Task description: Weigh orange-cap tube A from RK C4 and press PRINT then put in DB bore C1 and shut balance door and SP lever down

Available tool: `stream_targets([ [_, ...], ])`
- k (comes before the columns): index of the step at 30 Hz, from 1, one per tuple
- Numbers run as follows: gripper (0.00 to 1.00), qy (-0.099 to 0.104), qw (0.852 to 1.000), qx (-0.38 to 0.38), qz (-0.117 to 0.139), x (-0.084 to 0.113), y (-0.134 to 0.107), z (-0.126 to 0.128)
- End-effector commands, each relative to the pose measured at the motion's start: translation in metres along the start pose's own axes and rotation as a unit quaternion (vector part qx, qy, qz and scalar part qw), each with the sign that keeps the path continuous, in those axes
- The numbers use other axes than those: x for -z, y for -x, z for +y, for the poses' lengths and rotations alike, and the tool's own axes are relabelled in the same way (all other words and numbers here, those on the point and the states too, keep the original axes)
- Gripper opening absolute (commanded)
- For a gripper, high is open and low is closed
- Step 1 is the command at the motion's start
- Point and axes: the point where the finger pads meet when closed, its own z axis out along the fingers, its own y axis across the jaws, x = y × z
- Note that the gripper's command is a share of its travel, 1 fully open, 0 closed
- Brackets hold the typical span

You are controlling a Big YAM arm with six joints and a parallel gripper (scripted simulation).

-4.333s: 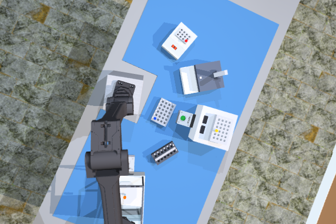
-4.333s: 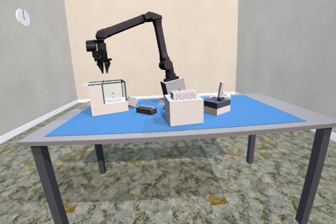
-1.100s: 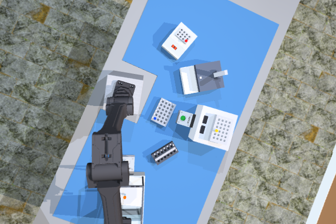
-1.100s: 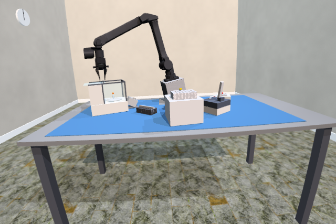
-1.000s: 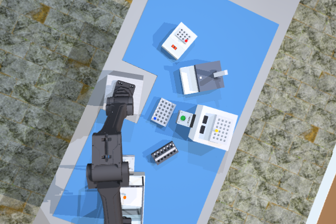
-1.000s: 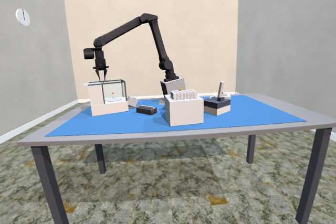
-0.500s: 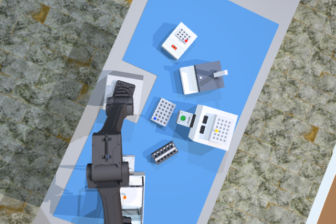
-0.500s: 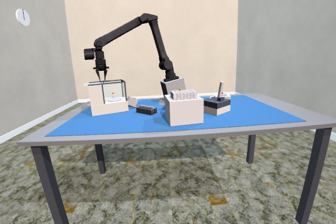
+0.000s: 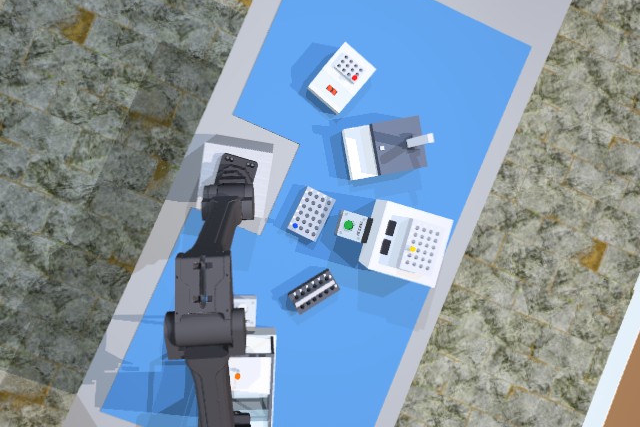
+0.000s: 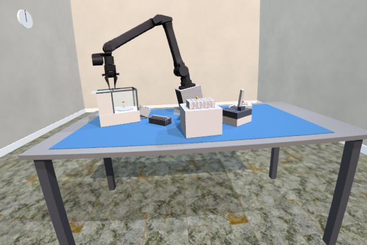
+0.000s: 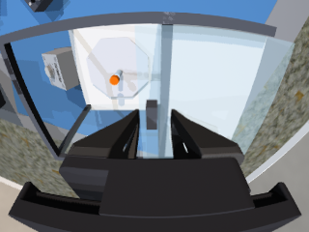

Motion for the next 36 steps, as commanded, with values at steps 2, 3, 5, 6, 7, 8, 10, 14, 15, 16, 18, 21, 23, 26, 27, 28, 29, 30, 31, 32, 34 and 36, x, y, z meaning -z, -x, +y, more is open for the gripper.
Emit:
stream_targets([
  [2,0.3,-0.017,1.0,0.0,-0.002,0.0121,-0.0002,-0.0109],
  [3,0.3,-0.017,1.0,0.0,-0.002,0.0121,-0.0002,-0.0109],
  [5,0.3,-0.017,1.0,0.0,-0.002,0.0121,-0.0002,-0.0109],
  [6,0.3,-0.017,1.0,0.0,-0.002,0.0121,-0.0002,-0.0109],
  [7,0.3,-0.017,1.0,0.0,-0.002,0.0121,-0.0002,-0.0109],
  [8,0.3,-0.017,1.0,0.0,-0.002,0.0121,-0.0002,-0.0109],
  [10,0.3,-0.017,1.0,0.0,-0.002,0.0121,-0.0002,-0.0109],
  [14,0.3,-0.017,1.0,0.0,-0.002,0.0121,-0.0002,-0.0109],
  [15,0.3,-0.017,1.0,0.0,-0.002,0.0121,-0.0002,-0.0109],
  [16,0.06,-0.017,1.0,0.0,-0.002,0.0121,-0.0002,-0.0109],
  [18,0.06,-0.017,1.0,0.0,-0.002,0.0122,-0.0002,-0.0109],
  [21,0.06,-0.017,1.0,0.0,-0.002,0.0121,-0.0002,-0.0109],
  [23,0.06,-0.017,1.0,0.0,-0.002,0.0121,-0.0002,-0.0109],
  [26,0.06,-0.017,1.0,0.0,-0.002,0.0121,-0.0002,-0.0109],
  [27,0.06,-0.017,1.0,0.0,-0.002,0.0121,-0.0002,-0.0109],
  [28,0.06,-0.017,1.0,0.0,-0.002,0.0121,-0.0002,-0.0109],
  [29,0.06,-0.017,1.0,0.0,-0.002,0.0121,-0.0002,-0.0109],
  [30,0.06,-0.017,1.0,0.0,-0.002,0.0121,-0.0002,-0.0109],
  [31,0.06,-0.017,1.0,0.0,-0.002,0.0121,-0.0002,-0.0109],
  [32,0.06,-0.017,1.0,0.0,-0.002,0.0121,-0.0002,-0.0109],
  [34,0.06,-0.017,1.0,0.0,-0.002,0.0121,-0.0002,-0.0109],
  [36,0.06,-0.017,1.0,0.0,-0.002,0.0121,-0.0002,-0.0109],
])
